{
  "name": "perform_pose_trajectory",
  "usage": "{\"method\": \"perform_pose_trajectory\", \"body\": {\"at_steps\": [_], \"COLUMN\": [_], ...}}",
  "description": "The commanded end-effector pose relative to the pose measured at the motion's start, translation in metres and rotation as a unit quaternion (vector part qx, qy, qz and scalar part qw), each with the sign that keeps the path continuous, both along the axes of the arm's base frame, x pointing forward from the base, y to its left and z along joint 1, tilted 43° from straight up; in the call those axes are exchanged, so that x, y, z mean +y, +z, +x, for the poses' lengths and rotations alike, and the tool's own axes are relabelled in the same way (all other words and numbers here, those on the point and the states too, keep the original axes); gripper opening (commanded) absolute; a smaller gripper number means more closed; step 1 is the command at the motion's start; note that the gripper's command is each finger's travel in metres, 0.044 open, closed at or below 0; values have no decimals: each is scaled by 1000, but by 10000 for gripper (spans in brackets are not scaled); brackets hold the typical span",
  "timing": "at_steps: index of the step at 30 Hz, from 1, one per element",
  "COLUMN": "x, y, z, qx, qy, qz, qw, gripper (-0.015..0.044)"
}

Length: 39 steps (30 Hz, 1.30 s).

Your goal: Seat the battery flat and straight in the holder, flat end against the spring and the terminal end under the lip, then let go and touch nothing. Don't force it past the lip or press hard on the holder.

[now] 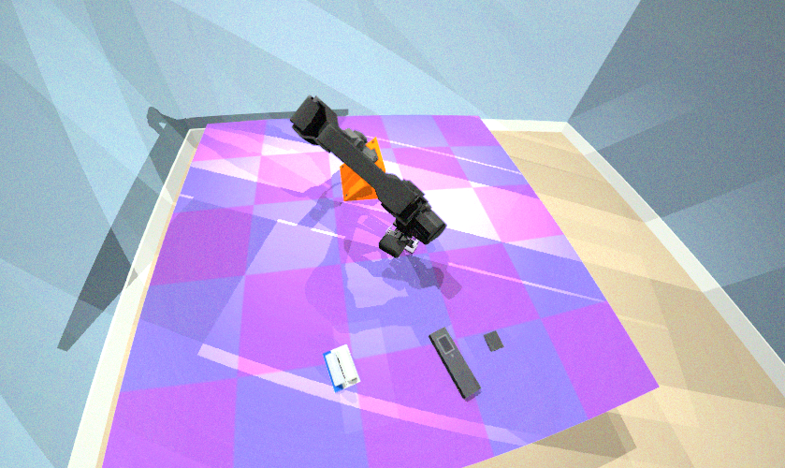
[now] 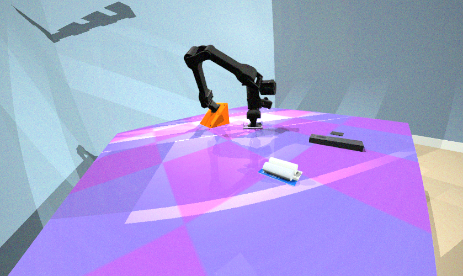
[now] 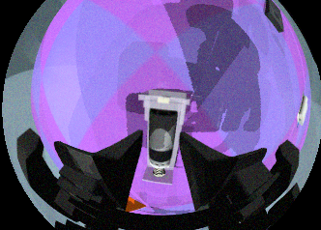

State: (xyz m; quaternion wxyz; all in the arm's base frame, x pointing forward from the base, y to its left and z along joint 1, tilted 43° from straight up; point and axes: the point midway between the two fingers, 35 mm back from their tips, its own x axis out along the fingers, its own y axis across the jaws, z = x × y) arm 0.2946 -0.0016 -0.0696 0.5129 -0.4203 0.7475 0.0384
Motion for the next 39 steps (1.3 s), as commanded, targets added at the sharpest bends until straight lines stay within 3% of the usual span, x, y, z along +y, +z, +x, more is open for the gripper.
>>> {"method": "perform_pose_trajectory", "body": {"at_steps": [1,6,16,39], "x": [7,8,59,59], "y": [6,8,61,60], "z": [1,1,2,2], "qx": [-3,-2,-2,-2], "qy": [-1,0,0,0], "qz": [2,2,4,4], "qw": [1000,1000,1000,1000], "gripper": [180,180,440,440]}}
